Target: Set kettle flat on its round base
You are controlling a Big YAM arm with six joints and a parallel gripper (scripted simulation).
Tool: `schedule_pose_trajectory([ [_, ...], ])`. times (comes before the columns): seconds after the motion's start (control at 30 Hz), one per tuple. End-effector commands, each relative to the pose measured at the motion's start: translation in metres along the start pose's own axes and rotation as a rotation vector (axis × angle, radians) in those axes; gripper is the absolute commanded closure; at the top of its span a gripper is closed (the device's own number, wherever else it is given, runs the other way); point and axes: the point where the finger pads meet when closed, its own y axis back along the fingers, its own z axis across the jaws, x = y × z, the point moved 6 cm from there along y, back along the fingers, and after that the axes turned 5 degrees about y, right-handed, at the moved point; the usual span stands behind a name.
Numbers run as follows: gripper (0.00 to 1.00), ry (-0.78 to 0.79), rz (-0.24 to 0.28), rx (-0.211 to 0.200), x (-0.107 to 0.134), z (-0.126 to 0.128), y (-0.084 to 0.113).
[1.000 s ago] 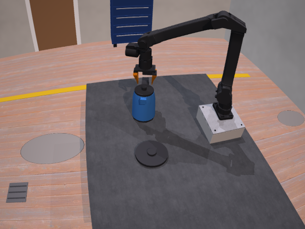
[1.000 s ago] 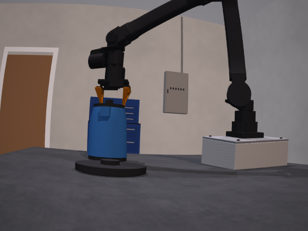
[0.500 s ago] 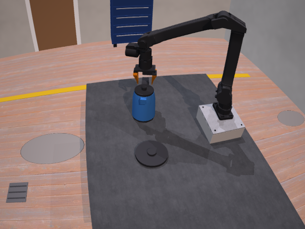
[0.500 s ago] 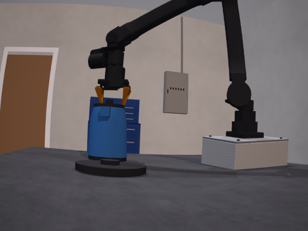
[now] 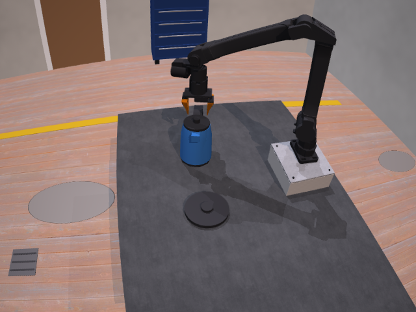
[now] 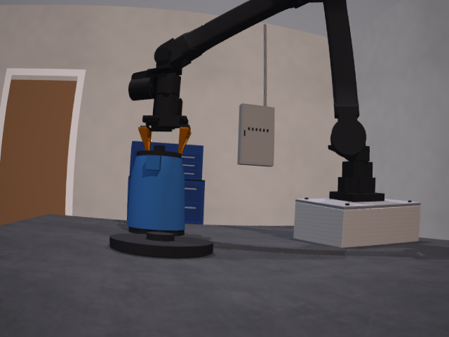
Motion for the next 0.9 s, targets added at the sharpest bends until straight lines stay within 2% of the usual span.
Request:
schedule_pose_trajectory([
  [0.0,0.26,-0.007,-0.012,-0.023,0.0,0.008,0.007],
  [0.1,0.26,-0.007,-0.006,-0.008,0.001,0.004,-0.004],
  [0.4,0.26,-0.006,-0.006,-0.007,0.001,0.004,-0.022],
  [0.63,0.26,-0.004,-0.006,-0.007,0.002,0.005,-0.029],
  [0.7,0.26,-0.006,-0.009,-0.016,0.0,0.008,-0.026],
  [0.87,0.26,-0.008,-0.007,-0.009,0.0,0.006,-0.026],
])
